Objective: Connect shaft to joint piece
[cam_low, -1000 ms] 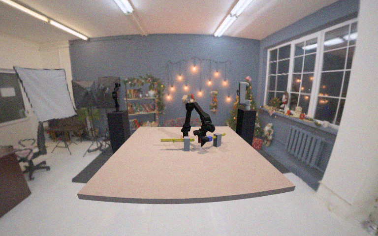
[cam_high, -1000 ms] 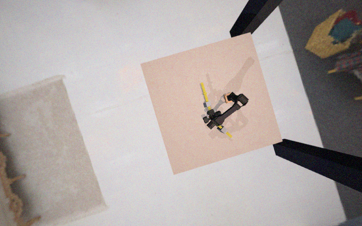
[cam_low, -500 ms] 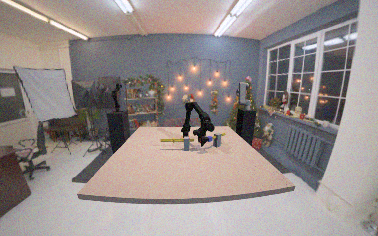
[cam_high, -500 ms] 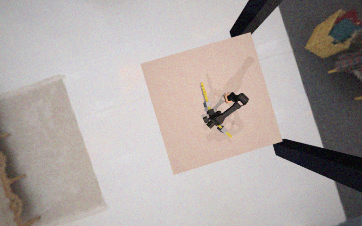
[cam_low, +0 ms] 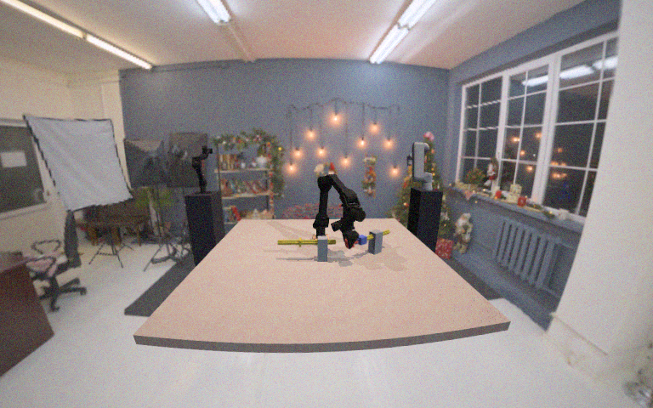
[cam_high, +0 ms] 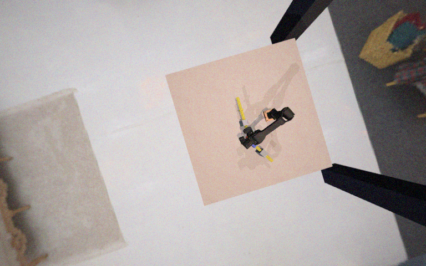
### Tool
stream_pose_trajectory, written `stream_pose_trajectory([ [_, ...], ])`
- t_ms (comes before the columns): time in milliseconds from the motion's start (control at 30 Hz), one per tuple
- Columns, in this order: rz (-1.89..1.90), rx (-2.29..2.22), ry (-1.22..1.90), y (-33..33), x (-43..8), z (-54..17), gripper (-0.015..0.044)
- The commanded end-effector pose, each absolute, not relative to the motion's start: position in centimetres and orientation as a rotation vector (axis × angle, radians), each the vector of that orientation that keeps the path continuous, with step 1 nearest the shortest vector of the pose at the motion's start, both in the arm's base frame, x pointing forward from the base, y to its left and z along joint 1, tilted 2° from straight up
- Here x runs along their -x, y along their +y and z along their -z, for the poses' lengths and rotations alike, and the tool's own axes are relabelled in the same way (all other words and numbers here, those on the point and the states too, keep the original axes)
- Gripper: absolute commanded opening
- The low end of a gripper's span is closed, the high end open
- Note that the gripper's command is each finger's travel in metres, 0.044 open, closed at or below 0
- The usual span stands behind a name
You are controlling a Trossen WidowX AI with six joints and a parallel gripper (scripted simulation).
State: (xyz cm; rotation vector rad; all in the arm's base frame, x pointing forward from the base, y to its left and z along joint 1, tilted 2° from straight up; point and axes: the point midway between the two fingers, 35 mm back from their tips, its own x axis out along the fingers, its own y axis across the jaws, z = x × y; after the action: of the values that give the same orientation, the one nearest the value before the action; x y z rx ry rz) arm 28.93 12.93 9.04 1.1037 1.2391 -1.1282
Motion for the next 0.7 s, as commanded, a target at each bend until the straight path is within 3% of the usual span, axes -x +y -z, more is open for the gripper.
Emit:
stream_pose_trajectory([
  [0,1.091,-1.072,1.257,13.0,-29.1,-9.7,0.0440],
  [667,0.540,-0.584,1.436,13.3,-29.4,-19.0,0.0440],
])
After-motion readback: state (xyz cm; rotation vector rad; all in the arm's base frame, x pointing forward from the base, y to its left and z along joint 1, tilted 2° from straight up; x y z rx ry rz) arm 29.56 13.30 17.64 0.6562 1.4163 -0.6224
